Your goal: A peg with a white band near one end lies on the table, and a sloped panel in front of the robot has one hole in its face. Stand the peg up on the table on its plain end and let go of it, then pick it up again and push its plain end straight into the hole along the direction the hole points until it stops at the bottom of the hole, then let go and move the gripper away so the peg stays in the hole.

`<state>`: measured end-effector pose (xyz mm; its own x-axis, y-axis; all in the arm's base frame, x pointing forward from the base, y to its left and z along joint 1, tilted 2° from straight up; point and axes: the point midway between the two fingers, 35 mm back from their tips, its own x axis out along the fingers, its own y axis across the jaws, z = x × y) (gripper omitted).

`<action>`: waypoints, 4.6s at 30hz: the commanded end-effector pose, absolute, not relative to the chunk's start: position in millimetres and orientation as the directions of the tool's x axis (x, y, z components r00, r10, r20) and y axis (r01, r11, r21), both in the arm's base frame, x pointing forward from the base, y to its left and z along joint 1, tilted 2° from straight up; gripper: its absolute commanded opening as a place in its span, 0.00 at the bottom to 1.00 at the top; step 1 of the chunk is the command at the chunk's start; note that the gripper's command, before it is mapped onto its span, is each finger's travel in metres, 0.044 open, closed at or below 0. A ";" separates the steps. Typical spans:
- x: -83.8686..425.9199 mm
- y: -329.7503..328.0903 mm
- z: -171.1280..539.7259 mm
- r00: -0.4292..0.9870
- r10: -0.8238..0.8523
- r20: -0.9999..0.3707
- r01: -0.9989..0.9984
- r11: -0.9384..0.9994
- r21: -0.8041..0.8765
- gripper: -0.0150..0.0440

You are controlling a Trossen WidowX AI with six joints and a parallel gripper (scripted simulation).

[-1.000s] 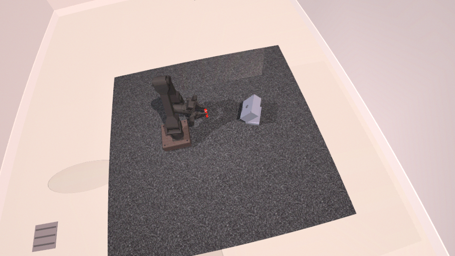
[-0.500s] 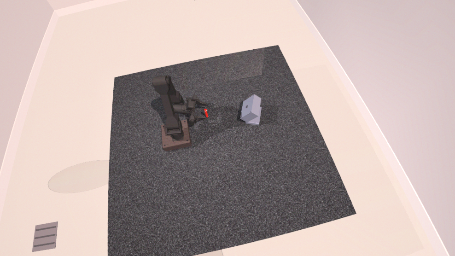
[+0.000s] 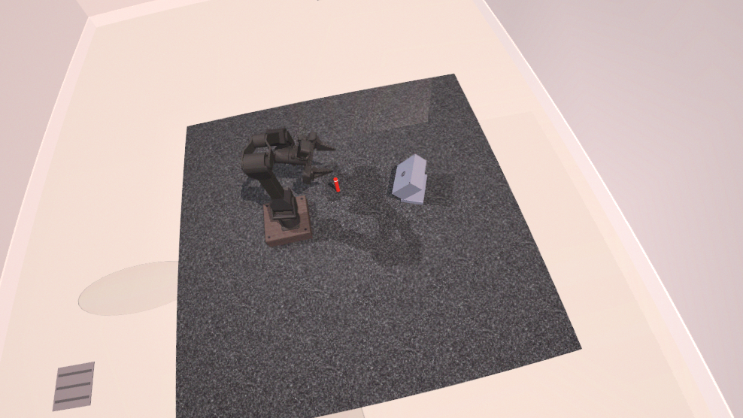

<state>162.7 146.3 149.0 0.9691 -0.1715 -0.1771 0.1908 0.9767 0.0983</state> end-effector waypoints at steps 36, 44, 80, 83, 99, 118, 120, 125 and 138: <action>167.8 100.2 120.9 0.417 -0.419 -0.806 0.378 0.887 -0.265 1.00; 168.8 109.1 110.7 0.222 -0.300 -0.928 0.311 0.924 -0.224 1.00; 186.5 134.9 90.6 0.008 0.048 -0.999 0.249 0.967 0.048 1.00; 187.0 135.4 85.7 0.008 0.048 -0.999 0.249 0.967 0.048 1.00; 188.1 137.3 59.4 0.008 0.048 -0.999 0.249 0.967 0.049 1.00; 186.3 137.3 31.4 0.007 0.048 -0.999 0.249 0.967 0.048 1.00; 186.3 137.3 31.4 0.007 0.048 -0.999 0.249 0.967 0.048 1.00; 187.6 137.3 34.9 0.016 0.050 -0.999 0.246 0.968 0.052 0.78; 187.6 137.3 34.9 0.016 0.050 -0.999 0.246 0.968 0.052 0.30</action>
<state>187.5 137.3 34.5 0.0158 0.0493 -0.9987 0.2457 0.9680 0.0517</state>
